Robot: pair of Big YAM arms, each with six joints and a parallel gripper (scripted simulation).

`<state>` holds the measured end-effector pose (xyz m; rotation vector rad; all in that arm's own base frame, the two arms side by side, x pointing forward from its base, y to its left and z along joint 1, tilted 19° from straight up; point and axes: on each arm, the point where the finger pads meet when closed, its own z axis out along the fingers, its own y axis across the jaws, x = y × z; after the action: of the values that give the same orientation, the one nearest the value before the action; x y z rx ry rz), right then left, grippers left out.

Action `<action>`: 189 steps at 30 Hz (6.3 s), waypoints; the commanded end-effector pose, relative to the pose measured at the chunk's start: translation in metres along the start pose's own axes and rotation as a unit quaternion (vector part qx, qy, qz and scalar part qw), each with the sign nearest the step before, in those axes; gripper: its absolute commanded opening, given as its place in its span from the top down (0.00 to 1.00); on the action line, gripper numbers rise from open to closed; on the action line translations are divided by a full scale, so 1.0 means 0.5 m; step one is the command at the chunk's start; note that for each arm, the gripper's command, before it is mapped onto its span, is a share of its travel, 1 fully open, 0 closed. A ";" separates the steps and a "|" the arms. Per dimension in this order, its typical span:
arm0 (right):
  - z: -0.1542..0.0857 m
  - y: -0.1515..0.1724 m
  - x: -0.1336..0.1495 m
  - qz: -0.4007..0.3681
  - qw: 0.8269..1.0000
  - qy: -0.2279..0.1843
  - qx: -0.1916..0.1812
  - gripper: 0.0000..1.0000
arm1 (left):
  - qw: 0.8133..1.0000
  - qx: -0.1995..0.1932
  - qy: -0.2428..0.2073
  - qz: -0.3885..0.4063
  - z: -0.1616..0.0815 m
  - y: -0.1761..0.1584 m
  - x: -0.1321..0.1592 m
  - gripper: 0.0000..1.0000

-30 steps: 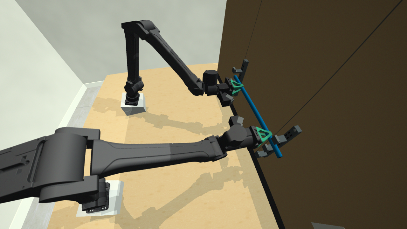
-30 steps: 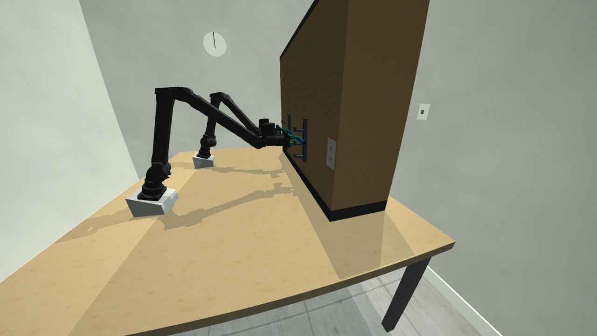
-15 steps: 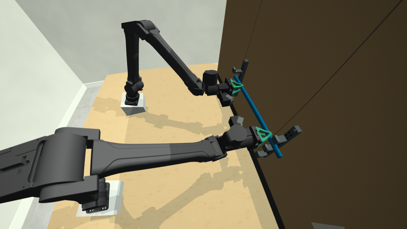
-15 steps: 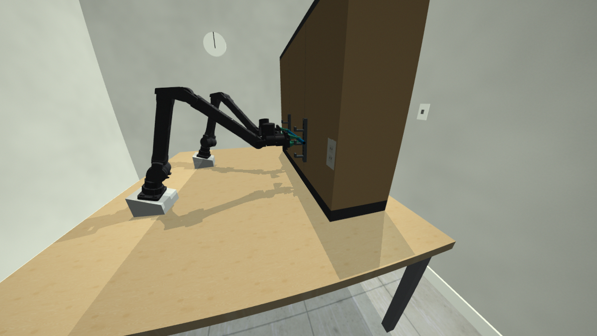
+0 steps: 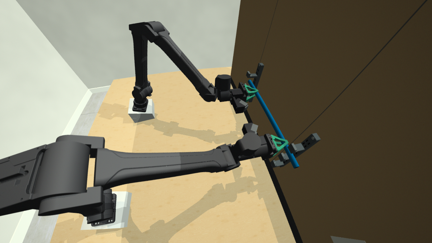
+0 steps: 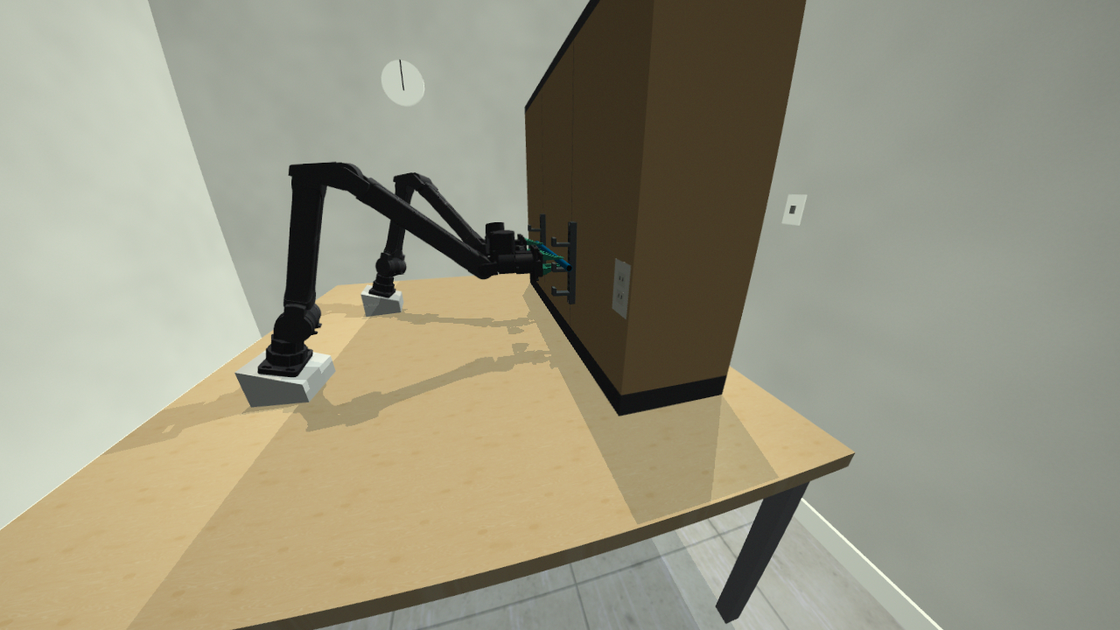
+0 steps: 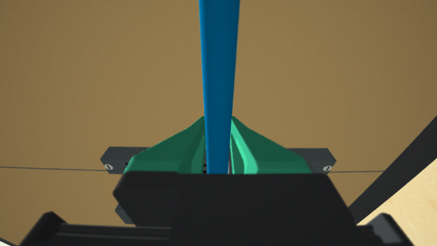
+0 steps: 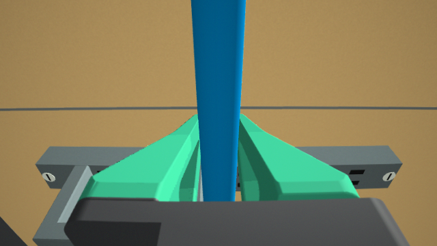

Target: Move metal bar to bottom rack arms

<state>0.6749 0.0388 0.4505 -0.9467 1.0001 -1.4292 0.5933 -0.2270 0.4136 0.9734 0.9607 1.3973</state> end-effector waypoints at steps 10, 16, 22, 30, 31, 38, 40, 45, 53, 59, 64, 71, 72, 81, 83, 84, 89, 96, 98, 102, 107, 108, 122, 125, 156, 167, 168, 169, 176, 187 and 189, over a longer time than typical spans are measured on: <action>-0.031 -0.091 0.018 0.013 0.999 0.007 0.041 1.00 | 0.999 -0.037 0.006 -0.024 -0.027 0.081 0.006 1.00; -0.034 -0.091 0.017 0.013 0.999 0.007 0.041 1.00 | 0.999 -0.037 0.006 -0.024 -0.031 0.081 0.007 1.00; -0.031 -0.091 0.015 0.013 0.999 0.007 0.041 1.00 | 0.999 -0.037 0.006 -0.024 -0.029 0.081 0.009 1.00; -0.028 -0.091 0.012 0.013 0.999 0.007 0.041 1.00 | 0.999 -0.037 0.006 -0.024 -0.027 0.081 0.011 1.00; -0.028 -0.091 0.012 0.013 0.999 0.007 0.041 1.00 | 0.999 -0.037 0.006 -0.024 -0.027 0.081 0.011 1.00; -0.022 -0.091 0.009 0.013 0.999 0.007 0.041 1.00 | 0.999 -0.037 0.006 -0.024 -0.024 0.081 0.015 1.00; -0.021 -0.091 0.008 0.013 0.999 0.007 0.041 1.00 | 0.999 -0.037 0.006 -0.024 -0.023 0.081 0.016 1.00; -0.017 -0.091 0.005 0.013 0.999 0.007 0.041 1.00 | 0.999 -0.037 0.006 -0.024 -0.021 0.081 0.019 1.00; -0.010 -0.091 0.000 0.013 0.999 0.007 0.041 1.00 | 0.999 -0.037 0.006 -0.024 -0.017 0.081 0.024 1.00; -0.003 -0.091 -0.006 0.013 0.999 0.007 0.041 1.00 | 0.999 -0.037 0.006 -0.024 -0.014 0.081 0.030 1.00; 0.001 -0.091 -0.010 0.013 0.999 0.007 0.041 1.00 | 0.999 -0.037 0.006 -0.024 -0.011 0.081 0.033 1.00; 0.005 -0.091 -0.010 0.013 0.999 0.007 0.041 1.00 | 0.999 -0.037 0.006 -0.024 -0.011 0.081 0.034 1.00; 0.005 -0.091 -0.010 0.013 0.999 0.007 0.041 1.00 | 0.999 -0.037 0.006 -0.024 -0.011 0.081 0.034 1.00; 0.010 -0.091 -0.011 0.013 0.999 0.007 0.041 1.00 | 0.999 -0.037 0.006 -0.024 -0.010 0.081 0.034 1.00; 0.010 -0.091 -0.011 0.013 0.999 0.007 0.041 1.00 | 0.999 -0.037 0.006 -0.024 -0.010 0.081 0.034 1.00; 0.011 -0.091 -0.011 0.013 0.999 0.007 0.041 1.00 | 0.999 -0.037 0.006 -0.024 -0.010 0.081 0.034 1.00; 0.013 -0.091 -0.011 0.013 0.999 0.007 0.041 1.00 | 0.999 -0.037 0.006 -0.024 -0.010 0.081 0.034 1.00; 0.016 -0.091 -0.011 0.013 0.999 0.007 0.041 1.00 | 0.999 -0.037 0.006 -0.024 -0.010 0.081 0.034 1.00; 0.017 -0.091 -0.011 0.013 0.999 0.007 0.041 1.00 | 0.999 -0.037 0.006 -0.024 -0.010 0.081 0.034 1.00; 0.018 -0.095 -0.010 0.013 0.999 0.007 0.041 1.00 | 0.999 -0.037 0.006 -0.024 -0.010 0.085 0.034 1.00; 0.019 -0.100 -0.010 0.013 0.999 0.007 0.041 1.00 | 0.999 -0.037 0.006 -0.024 -0.010 0.090 0.033 1.00; 0.019 -0.101 -0.010 0.013 0.999 0.007 0.041 1.00 | 0.999 -0.037 0.006 -0.024 -0.010 0.091 0.033 1.00; 0.020 -0.116 -0.008 0.013 0.999 0.007 0.041 1.00 | 0.999 -0.037 0.006 -0.024 -0.010 0.105 0.031 1.00; 0.020 -0.120 -0.007 0.013 0.999 0.007 0.041 1.00 | 0.999 -0.037 0.006 -0.024 -0.010 0.108 0.031 1.00; 0.022 -0.190 0.010 0.013 0.999 0.007 0.041 1.00 | 0.999 -0.037 0.006 -0.024 -0.001 0.197 0.020 1.00; 0.028 -0.227 0.022 0.013 0.999 0.007 0.041 1.00 | 0.999 -0.037 0.006 -0.024 0.003 0.243 0.017 1.00; 0.031 -0.240 0.025 0.013 0.999 0.007 0.041 1.00 | 0.999 -0.037 0.006 -0.024 0.007 0.256 0.016 1.00; 0.032 -0.244 0.028 0.013 0.999 0.007 0.041 1.00 | 0.999 -0.037 0.006 -0.024 0.009 0.257 0.015 1.00; 0.017 -0.180 0.023 0.013 0.999 0.007 0.041 1.00 | 0.999 -0.037 0.006 -0.024 0.003 0.185 0.010 1.00; 0.001 -0.117 0.018 0.013 0.999 0.007 0.041 1.00 | 0.999 -0.037 0.006 -0.024 -0.003 0.118 0.005 1.00; 0.000 -0.114 0.019 0.013 0.999 0.007 0.041 1.00 | 0.999 -0.037 0.006 -0.024 -0.004 0.116 0.005 1.00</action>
<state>0.6622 0.0400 0.4825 -0.9355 0.9827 -1.4364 0.5780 -0.2291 0.4426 0.9546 0.9537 1.3992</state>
